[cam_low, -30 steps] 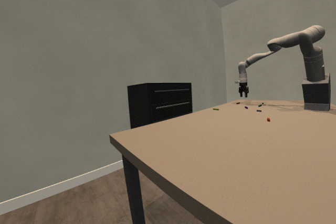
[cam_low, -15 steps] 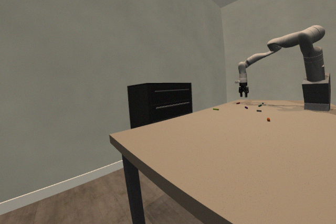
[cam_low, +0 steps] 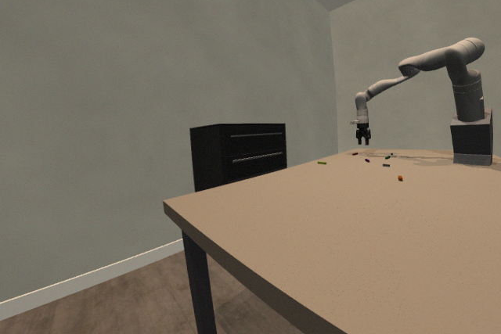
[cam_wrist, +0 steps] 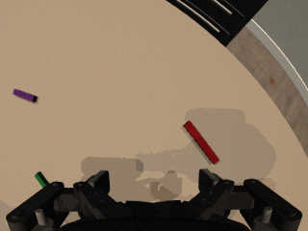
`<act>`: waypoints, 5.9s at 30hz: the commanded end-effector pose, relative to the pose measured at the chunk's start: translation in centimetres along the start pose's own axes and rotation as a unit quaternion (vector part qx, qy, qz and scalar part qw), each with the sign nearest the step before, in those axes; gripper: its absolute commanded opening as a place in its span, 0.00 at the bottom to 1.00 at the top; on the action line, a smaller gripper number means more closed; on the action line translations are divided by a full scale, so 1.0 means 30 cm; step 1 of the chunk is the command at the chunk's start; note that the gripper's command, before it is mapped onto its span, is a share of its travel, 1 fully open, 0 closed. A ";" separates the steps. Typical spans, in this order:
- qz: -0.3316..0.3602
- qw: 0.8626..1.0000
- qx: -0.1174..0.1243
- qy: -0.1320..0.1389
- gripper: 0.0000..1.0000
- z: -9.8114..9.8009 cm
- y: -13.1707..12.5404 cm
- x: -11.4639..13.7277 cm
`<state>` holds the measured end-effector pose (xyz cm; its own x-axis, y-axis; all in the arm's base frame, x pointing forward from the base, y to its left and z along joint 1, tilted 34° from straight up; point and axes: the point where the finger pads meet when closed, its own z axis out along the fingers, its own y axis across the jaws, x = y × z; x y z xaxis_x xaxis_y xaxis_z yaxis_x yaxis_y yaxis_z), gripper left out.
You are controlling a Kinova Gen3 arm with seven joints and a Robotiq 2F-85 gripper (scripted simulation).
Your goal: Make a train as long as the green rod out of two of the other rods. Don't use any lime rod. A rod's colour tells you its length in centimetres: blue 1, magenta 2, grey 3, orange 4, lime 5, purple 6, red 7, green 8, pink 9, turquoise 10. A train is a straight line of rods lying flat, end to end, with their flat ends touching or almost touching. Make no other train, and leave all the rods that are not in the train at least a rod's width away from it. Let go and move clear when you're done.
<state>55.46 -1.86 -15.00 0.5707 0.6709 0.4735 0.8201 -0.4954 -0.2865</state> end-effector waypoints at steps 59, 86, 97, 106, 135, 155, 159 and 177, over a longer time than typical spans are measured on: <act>-0.469 0.883 0.001 -0.002 1.00 -0.032 -0.121 -0.522; -0.551 0.834 -0.001 0.000 0.24 -0.032 -0.159 -0.599; -0.551 0.834 -0.001 0.000 0.24 -0.032 -0.159 -0.599; -0.551 0.834 -0.001 0.000 0.24 -0.032 -0.159 -0.599; -0.551 0.834 -0.001 0.000 0.24 -0.011 -0.158 -0.600; -0.551 0.834 -0.001 0.000 0.24 0.076 -0.157 -0.601; -0.551 0.834 -0.001 0.000 0.24 0.095 -0.157 -0.601; -0.551 0.834 -0.001 0.000 0.24 0.139 -0.156 -0.602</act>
<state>41.47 -9.35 -25.67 -0.5307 0.7194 0.4482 0.8464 0.4226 0.3240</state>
